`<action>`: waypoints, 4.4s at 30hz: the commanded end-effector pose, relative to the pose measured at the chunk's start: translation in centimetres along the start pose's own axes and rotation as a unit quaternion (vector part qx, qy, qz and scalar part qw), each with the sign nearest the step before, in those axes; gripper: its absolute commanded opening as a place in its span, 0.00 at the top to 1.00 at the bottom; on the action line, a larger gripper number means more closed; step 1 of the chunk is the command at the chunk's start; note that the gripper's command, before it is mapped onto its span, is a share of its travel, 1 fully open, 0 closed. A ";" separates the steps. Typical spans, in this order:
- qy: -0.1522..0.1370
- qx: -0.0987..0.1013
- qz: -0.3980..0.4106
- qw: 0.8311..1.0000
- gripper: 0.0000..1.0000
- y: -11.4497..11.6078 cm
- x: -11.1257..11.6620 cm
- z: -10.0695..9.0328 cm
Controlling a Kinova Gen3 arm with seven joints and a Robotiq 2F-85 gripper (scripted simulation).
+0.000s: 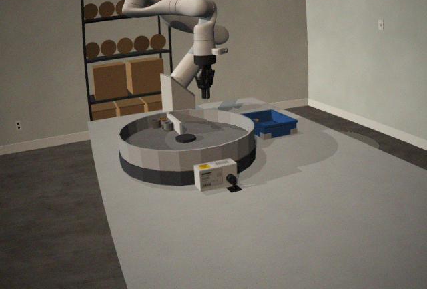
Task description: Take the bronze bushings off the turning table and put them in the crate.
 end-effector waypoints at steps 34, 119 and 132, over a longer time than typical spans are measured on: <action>0.006 0.002 0.181 0.983 0.86 10.5 -8.7 0.8; 0.009 0.002 0.214 0.977 0.86 12.3 -10.4 6.3; 0.009 0.002 0.214 0.977 0.86 12.3 -10.4 6.5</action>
Point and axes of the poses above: the point where the finger pads meet when closed, its own z axis out along the fingers, its own y axis across the jaws, x = y × z, the point moved 10 cm from there along -z, back along the fingers, and after that the axes turned 9 degrees about z, right-handed, at the moved point
